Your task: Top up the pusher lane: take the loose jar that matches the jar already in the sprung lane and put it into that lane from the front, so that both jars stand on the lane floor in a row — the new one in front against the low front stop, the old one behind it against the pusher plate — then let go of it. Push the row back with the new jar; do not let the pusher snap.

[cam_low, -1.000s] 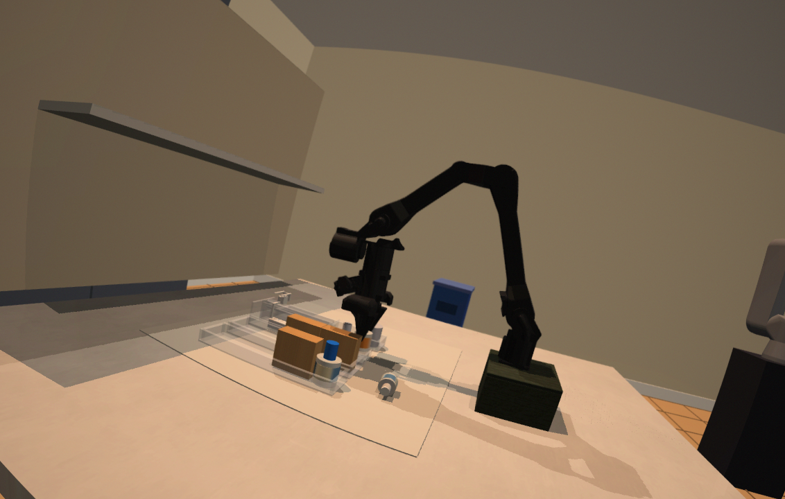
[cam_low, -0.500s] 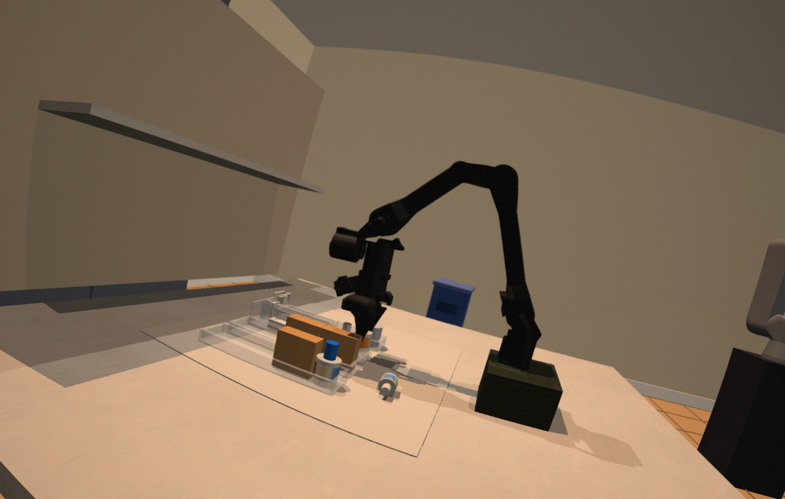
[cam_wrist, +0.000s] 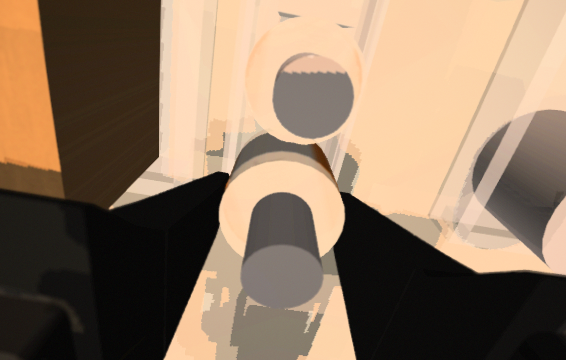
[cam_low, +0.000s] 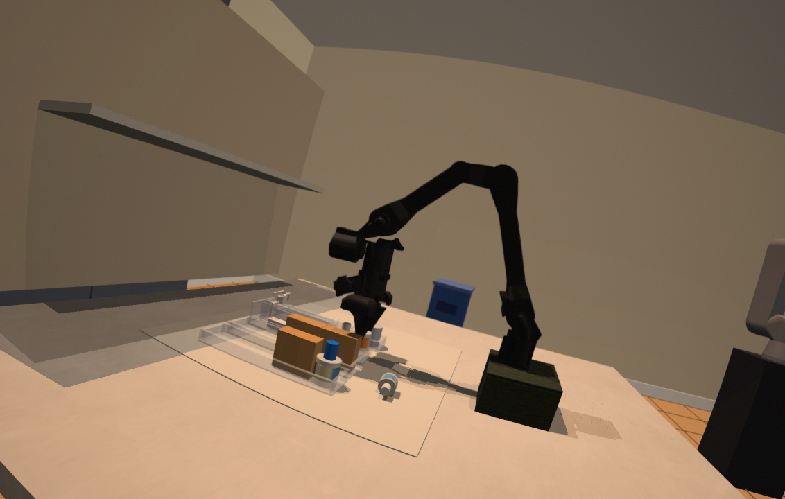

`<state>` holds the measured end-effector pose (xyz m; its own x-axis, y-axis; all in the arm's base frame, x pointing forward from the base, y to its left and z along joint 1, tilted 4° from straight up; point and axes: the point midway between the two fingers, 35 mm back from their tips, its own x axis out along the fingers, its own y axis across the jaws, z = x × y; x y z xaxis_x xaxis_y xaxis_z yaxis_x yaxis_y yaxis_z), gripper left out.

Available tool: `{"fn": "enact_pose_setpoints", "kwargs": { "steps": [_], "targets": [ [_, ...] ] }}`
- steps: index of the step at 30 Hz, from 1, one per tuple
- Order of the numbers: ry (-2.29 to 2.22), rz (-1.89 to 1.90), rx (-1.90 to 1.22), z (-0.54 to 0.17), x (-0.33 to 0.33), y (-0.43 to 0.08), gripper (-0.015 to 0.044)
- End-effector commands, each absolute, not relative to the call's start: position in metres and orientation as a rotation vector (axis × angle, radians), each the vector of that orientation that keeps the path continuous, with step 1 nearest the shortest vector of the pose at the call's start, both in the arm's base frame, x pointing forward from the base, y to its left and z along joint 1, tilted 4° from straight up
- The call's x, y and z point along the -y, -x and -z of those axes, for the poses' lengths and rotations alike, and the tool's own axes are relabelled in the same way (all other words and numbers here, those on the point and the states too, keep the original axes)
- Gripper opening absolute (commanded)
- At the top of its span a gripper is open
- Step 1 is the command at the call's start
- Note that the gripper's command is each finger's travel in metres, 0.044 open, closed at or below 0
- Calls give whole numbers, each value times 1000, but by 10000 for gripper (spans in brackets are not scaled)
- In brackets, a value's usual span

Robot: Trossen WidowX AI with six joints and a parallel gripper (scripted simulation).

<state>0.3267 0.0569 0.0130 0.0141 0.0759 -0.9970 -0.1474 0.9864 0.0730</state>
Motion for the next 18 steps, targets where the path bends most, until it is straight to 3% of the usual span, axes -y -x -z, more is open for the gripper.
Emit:
{"fn": "enact_pose_setpoints", "kwargs": {
  "steps": [1,18],
  "targets": [
    [55,-172,-1517,-16,-58,-335,0],
    [55,-172,-1517,-16,-58,-336,0]
  ]
}}
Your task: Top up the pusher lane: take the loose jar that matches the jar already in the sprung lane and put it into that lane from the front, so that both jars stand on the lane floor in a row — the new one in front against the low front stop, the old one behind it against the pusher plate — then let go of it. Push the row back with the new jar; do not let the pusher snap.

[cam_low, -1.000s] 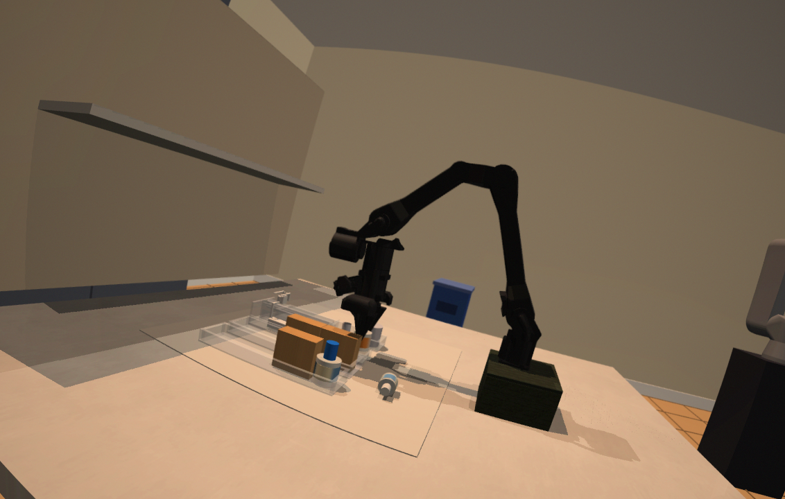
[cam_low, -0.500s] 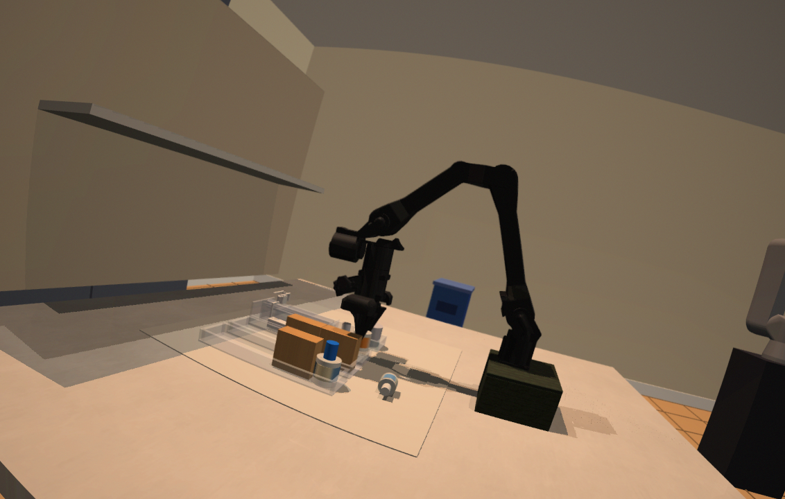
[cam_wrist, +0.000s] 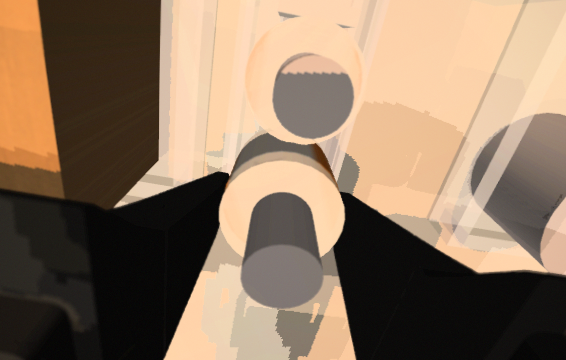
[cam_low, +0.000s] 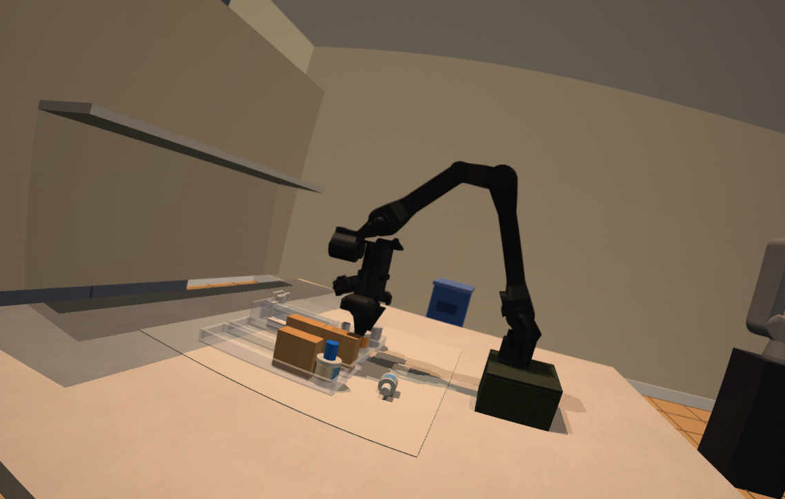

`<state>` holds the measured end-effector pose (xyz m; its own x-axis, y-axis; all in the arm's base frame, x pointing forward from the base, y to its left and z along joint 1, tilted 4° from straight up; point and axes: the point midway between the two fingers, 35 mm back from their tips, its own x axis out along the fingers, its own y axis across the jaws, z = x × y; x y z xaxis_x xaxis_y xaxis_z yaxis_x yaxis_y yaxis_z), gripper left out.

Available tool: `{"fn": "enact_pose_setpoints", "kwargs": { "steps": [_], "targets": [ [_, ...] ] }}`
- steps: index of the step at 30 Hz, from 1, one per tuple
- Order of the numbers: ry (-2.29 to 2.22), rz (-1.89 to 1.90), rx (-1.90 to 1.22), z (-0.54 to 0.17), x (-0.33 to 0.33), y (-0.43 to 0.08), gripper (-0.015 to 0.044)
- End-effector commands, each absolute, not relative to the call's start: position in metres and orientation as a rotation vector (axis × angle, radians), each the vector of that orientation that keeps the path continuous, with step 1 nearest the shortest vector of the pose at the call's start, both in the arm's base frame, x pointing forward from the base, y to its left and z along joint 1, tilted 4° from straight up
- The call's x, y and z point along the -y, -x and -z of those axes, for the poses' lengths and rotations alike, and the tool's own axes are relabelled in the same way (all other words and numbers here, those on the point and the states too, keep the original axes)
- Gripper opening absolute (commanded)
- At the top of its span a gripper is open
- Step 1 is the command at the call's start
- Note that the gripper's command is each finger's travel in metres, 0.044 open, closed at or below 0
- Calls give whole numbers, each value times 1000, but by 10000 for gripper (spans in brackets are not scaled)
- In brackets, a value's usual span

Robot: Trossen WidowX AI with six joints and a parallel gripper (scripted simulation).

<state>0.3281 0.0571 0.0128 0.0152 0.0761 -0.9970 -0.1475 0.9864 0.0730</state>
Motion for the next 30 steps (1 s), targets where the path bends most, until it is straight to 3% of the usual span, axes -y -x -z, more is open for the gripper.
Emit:
{"fn": "enact_pose_setpoints", "kwargs": {
  "steps": [1,30],
  "targets": [
    [55,-172,-1517,-16,-58,-337,0],
    [55,-172,-1517,-14,-59,-340,0]
  ]
}}
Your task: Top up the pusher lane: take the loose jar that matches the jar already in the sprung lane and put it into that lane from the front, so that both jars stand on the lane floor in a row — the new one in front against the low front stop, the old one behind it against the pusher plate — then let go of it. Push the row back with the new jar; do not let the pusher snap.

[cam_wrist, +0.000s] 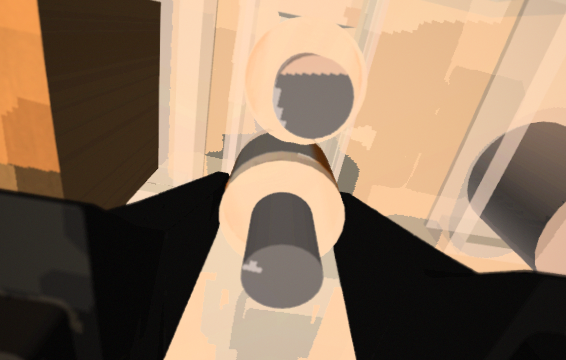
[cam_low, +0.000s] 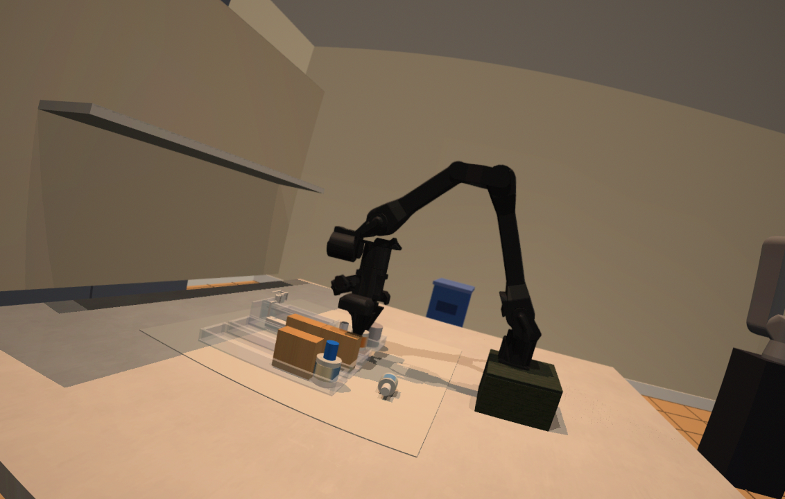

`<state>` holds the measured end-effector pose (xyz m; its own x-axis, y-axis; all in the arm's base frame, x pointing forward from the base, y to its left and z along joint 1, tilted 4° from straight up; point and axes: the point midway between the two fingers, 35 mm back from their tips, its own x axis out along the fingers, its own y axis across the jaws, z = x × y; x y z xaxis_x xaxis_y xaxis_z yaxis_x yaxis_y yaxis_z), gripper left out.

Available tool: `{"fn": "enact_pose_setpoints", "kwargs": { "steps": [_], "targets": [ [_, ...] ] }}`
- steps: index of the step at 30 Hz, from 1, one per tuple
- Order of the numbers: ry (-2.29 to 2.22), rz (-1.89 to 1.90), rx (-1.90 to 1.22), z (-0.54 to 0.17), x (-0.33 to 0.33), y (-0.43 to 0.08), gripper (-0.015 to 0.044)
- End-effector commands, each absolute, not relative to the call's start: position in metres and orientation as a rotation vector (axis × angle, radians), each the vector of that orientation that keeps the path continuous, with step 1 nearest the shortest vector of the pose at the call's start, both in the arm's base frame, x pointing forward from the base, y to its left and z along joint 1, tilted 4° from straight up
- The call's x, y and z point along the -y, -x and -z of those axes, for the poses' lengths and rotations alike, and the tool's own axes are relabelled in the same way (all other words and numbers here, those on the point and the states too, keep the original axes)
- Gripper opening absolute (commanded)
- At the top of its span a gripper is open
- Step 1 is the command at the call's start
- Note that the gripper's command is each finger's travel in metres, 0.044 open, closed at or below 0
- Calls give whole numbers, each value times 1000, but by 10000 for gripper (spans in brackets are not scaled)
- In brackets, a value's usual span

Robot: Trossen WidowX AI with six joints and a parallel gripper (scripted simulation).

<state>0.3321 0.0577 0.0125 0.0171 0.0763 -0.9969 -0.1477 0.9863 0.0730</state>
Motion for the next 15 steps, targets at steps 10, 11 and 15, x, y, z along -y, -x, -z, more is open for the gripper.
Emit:
{"fn": "enact_pose_setpoints", "kwargs": {
  "steps": [10,11,15],
  "targets": [
    [55,-172,-1517,-10,-59,-340,0],
    [55,-172,-1517,-10,-59,-340,0],
    [55,-172,-1517,-9,-59,-340,0]
  ]
}}
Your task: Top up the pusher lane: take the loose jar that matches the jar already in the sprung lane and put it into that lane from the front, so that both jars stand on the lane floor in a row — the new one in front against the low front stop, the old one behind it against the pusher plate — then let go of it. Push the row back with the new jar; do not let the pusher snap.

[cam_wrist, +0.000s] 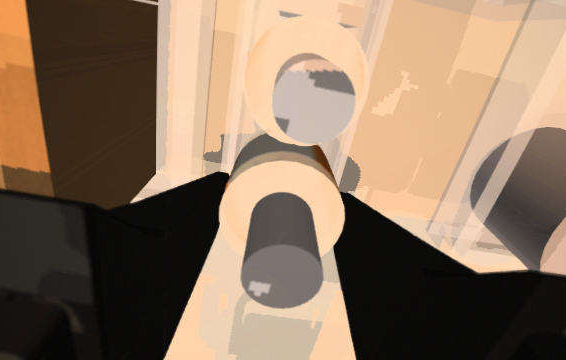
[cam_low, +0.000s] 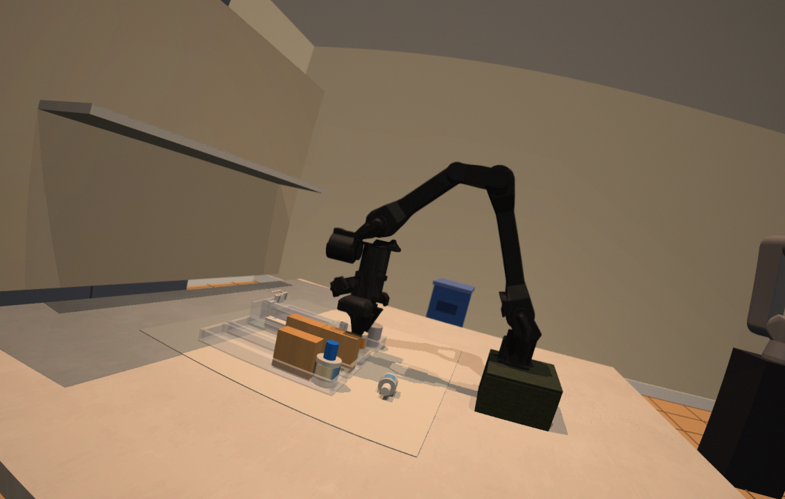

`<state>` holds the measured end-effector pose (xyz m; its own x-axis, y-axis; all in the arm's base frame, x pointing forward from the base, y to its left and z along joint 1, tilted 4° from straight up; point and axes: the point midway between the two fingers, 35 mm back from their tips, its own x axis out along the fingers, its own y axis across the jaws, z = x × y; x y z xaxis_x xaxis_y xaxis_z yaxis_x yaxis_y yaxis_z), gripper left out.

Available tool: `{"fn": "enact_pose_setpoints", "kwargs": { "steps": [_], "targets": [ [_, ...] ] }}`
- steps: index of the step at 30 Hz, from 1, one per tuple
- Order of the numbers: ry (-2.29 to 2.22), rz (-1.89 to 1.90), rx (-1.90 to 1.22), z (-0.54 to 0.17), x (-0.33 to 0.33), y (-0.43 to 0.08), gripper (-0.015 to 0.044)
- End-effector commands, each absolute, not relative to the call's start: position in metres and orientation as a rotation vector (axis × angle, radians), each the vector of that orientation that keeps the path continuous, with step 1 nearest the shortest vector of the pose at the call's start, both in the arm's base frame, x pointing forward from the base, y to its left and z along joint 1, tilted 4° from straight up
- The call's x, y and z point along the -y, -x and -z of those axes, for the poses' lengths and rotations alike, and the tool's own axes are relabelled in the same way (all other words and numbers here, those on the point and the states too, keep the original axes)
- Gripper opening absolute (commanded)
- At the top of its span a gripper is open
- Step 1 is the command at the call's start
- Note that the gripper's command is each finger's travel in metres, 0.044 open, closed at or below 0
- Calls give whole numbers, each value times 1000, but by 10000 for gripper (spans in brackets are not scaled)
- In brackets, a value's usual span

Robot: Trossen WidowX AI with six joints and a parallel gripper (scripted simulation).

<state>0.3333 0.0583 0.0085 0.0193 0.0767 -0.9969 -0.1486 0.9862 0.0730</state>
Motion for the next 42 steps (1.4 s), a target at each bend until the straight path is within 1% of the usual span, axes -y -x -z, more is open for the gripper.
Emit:
{"fn": "enact_pose_setpoints", "kwargs": {
  "steps": [1,42],
  "targets": [
    [55,-172,-1517,-8,-59,-340,0],
    [55,-172,-1517,7,-60,-337,0]
  ]
}}
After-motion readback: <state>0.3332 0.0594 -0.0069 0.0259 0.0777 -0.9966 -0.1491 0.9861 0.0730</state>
